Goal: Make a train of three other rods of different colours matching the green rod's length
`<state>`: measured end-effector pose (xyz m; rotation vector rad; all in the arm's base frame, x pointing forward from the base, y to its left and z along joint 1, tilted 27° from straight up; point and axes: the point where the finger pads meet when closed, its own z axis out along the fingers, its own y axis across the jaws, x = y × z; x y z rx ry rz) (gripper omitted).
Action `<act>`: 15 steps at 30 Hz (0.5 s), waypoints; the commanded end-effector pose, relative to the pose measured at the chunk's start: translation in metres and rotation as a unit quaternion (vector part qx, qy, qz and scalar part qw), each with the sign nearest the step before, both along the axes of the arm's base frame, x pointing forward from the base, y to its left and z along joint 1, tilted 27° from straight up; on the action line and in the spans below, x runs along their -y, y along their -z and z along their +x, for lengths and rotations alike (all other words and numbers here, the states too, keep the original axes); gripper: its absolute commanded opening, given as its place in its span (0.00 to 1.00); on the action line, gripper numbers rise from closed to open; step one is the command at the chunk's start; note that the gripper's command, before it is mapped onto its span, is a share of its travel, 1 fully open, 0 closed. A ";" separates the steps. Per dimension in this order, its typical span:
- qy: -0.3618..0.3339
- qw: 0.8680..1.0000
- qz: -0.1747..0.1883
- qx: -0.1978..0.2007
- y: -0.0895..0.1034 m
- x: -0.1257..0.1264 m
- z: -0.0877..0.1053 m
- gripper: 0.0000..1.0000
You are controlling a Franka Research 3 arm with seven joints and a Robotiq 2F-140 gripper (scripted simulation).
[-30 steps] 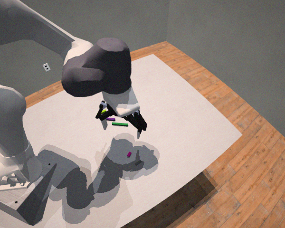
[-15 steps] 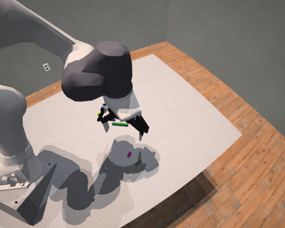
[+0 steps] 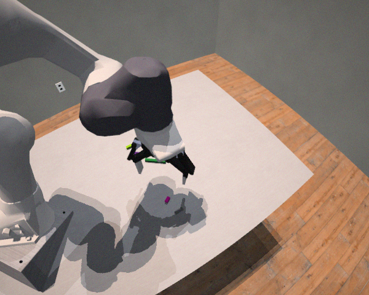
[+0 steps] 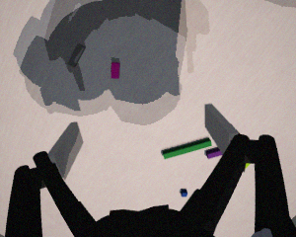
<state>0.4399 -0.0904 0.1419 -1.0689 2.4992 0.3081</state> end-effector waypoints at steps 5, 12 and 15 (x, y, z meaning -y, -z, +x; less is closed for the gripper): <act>-0.004 1.000 -0.004 0.010 0.002 0.007 0.004 1.00; -0.004 1.000 -0.004 0.010 0.002 0.007 0.004 1.00; -0.004 1.000 -0.004 0.012 0.003 0.009 0.004 1.00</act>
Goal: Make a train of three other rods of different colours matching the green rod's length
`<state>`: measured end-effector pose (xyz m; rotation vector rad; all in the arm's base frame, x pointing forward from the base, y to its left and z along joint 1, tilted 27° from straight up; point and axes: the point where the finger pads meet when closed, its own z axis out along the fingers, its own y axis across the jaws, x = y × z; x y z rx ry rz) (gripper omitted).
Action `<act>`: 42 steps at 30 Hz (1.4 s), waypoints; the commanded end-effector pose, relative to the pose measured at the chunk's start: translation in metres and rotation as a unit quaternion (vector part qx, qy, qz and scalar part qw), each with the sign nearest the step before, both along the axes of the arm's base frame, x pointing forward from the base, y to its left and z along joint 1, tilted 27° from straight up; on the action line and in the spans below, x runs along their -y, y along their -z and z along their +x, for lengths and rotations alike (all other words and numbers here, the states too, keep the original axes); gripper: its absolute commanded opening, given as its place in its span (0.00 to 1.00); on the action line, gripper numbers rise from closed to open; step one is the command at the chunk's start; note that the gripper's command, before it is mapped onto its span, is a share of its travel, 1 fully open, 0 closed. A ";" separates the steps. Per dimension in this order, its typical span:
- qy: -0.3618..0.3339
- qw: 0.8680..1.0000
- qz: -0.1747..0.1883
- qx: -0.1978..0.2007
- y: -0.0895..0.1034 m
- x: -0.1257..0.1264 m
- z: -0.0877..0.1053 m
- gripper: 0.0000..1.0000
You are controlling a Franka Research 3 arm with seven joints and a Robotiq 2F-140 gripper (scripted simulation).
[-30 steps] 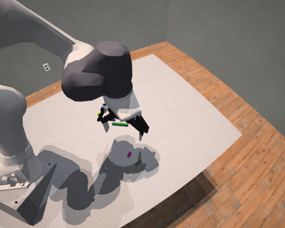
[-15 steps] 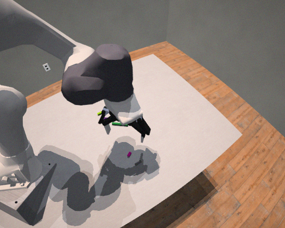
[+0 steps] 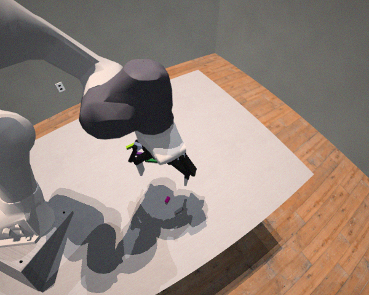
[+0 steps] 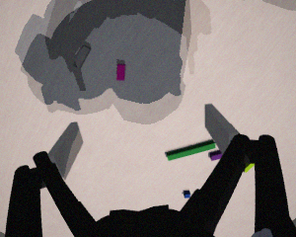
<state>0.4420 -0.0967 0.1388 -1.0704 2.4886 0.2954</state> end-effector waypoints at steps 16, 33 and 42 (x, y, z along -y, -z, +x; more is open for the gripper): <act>-0.002 1.000 -0.003 0.009 0.002 0.007 0.003 1.00; -0.002 1.000 -0.003 0.009 0.002 0.007 0.003 1.00; -0.002 1.000 -0.003 0.009 0.002 0.007 0.003 1.00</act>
